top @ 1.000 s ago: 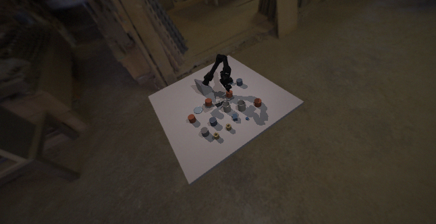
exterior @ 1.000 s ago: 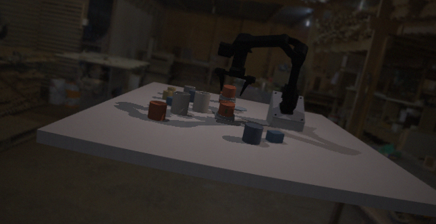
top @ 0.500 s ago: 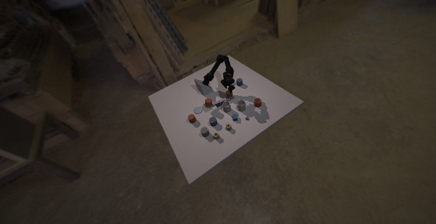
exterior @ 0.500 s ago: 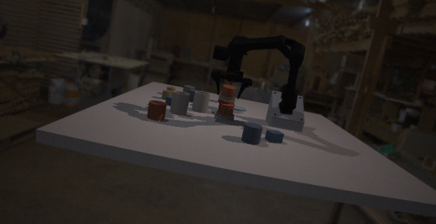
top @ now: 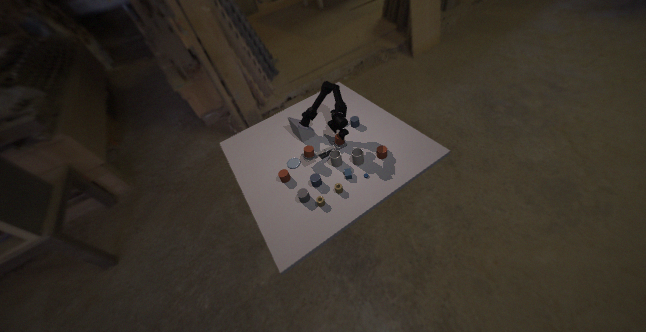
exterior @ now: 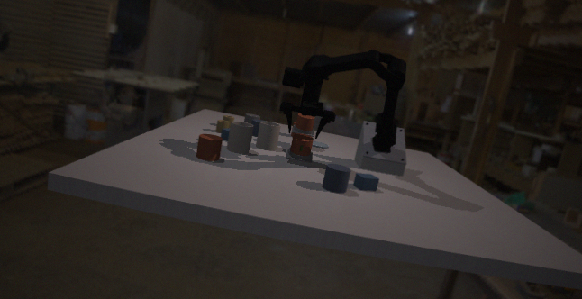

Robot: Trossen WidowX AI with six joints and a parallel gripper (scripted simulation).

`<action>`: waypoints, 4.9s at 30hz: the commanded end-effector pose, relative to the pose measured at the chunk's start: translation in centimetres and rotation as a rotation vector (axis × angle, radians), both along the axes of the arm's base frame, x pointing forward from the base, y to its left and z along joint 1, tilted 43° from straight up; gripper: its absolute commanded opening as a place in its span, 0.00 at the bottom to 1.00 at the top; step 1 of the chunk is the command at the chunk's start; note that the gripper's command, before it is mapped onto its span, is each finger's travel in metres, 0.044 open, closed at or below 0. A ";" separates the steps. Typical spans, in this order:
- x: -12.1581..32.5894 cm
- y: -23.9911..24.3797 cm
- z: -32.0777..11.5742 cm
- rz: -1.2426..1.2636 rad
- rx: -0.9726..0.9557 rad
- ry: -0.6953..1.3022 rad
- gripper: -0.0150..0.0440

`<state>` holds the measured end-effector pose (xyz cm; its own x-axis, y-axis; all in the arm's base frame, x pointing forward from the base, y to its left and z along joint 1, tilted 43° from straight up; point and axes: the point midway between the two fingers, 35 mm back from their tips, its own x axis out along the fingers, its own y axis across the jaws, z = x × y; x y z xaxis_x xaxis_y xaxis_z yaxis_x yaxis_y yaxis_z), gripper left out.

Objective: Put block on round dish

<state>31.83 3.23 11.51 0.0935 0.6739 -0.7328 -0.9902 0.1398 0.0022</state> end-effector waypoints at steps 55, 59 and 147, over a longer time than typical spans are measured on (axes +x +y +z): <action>0.4 2.3 -2.6 -0.006 0.003 0.009 0.25; 0.4 1.9 -2.3 -0.006 0.002 0.009 0.25; -1.0 -5.6 5.9 -0.006 0.003 0.012 0.25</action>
<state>30.84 -1.89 16.91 0.0795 0.6802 -0.7287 -0.9889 0.1457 0.0281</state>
